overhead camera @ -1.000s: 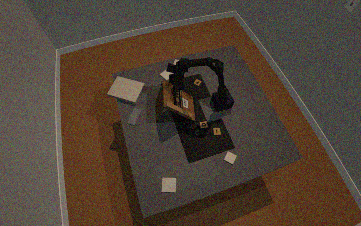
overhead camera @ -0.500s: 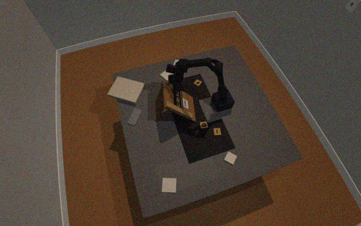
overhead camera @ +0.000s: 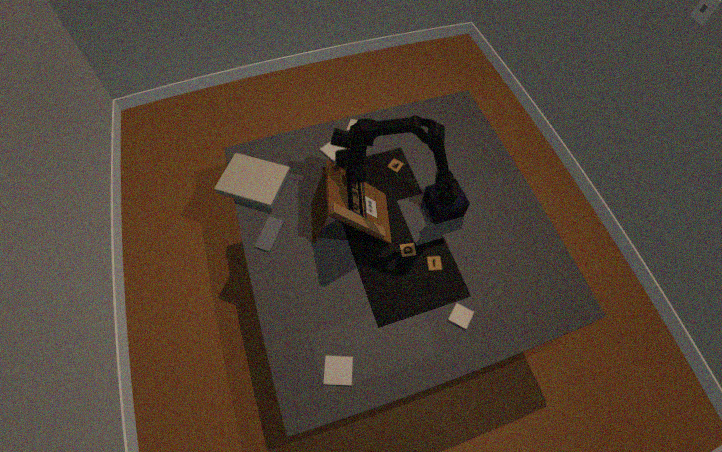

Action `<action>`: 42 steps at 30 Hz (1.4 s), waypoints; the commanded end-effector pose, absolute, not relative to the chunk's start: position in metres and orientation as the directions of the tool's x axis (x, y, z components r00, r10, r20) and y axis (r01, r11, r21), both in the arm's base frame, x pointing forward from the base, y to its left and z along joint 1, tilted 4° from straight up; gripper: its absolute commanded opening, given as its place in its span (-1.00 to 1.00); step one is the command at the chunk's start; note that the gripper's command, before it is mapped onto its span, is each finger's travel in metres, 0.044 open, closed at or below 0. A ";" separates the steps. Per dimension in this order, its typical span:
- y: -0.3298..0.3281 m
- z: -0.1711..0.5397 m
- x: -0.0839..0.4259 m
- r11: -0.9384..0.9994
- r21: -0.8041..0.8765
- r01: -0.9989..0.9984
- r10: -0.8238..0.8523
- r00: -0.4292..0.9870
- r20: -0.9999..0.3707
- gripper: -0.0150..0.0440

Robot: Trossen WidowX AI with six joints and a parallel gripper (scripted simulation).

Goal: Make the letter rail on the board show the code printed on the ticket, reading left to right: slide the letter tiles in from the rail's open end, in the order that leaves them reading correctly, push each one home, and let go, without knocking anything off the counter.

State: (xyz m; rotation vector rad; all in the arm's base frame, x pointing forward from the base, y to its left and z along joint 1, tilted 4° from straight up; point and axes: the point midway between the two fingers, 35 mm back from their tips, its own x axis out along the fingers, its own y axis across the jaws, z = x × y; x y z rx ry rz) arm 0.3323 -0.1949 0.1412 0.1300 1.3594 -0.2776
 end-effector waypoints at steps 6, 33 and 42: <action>-0.191 0.141 0.331 0.958 -0.072 0.278 -0.127 0.185 -0.974 -0.49; -0.182 0.140 0.335 0.958 -0.071 0.278 -0.126 0.185 -0.975 -0.49; -0.180 0.140 0.336 0.958 -0.071 0.278 -0.126 0.186 -0.975 -0.49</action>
